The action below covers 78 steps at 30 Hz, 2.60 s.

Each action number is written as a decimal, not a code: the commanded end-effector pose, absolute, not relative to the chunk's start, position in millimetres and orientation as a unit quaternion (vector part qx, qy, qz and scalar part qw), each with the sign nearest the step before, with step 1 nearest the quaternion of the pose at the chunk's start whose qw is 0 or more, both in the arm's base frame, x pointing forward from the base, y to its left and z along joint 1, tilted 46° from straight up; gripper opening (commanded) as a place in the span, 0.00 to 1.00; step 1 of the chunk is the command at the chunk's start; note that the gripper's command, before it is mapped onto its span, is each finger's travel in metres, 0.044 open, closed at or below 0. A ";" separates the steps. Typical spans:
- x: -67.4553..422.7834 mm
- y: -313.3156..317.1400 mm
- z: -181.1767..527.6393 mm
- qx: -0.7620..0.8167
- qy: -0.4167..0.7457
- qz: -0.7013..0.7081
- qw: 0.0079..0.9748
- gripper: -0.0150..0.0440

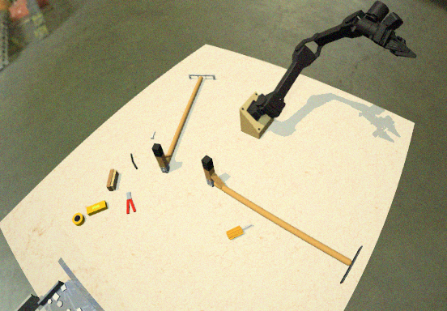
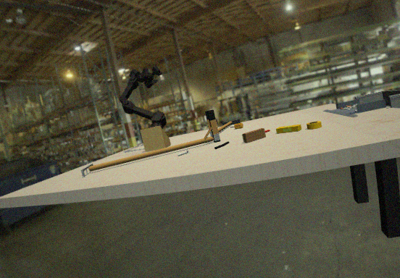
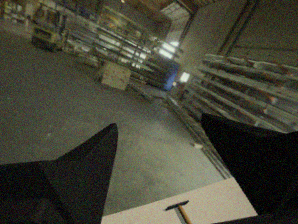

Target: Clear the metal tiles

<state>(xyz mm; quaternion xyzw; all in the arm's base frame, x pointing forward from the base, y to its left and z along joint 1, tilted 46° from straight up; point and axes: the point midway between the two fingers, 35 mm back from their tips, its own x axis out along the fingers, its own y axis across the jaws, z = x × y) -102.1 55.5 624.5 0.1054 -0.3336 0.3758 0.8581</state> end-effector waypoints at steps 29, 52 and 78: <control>39.1 71.7 623.7 0.069 -0.234 0.292 0.925 0.25; 139.3 69.0 595.5 0.058 -0.132 0.249 0.958 0.25; 239.3 45.2 544.2 0.060 -0.016 0.201 0.978 0.25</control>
